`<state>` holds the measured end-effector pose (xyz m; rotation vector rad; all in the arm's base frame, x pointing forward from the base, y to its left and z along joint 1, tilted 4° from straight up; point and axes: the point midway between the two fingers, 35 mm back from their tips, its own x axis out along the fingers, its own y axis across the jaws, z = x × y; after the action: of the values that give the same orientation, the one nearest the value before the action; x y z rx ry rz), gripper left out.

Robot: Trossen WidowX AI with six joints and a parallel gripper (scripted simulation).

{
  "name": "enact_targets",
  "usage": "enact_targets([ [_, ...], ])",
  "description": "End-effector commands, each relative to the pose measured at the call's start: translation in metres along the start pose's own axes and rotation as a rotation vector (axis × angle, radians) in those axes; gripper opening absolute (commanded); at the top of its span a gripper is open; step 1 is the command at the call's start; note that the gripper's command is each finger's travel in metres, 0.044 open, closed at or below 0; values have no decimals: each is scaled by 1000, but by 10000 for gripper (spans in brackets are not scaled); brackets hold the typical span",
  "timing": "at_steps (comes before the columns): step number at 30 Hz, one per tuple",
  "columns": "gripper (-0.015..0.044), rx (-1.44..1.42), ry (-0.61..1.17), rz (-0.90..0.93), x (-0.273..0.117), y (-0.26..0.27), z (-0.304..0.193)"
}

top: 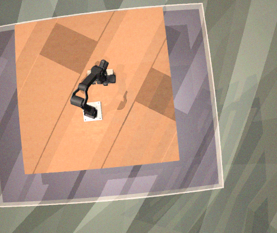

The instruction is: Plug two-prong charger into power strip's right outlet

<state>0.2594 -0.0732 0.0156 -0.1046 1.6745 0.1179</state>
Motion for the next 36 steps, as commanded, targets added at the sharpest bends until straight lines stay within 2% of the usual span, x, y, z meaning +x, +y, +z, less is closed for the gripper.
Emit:
enact_targets([
  [1, 0, 4, 0, 3, 0, 0, 2],
  [36, 0, 4, -1, 3, -2, 1, 9],
])
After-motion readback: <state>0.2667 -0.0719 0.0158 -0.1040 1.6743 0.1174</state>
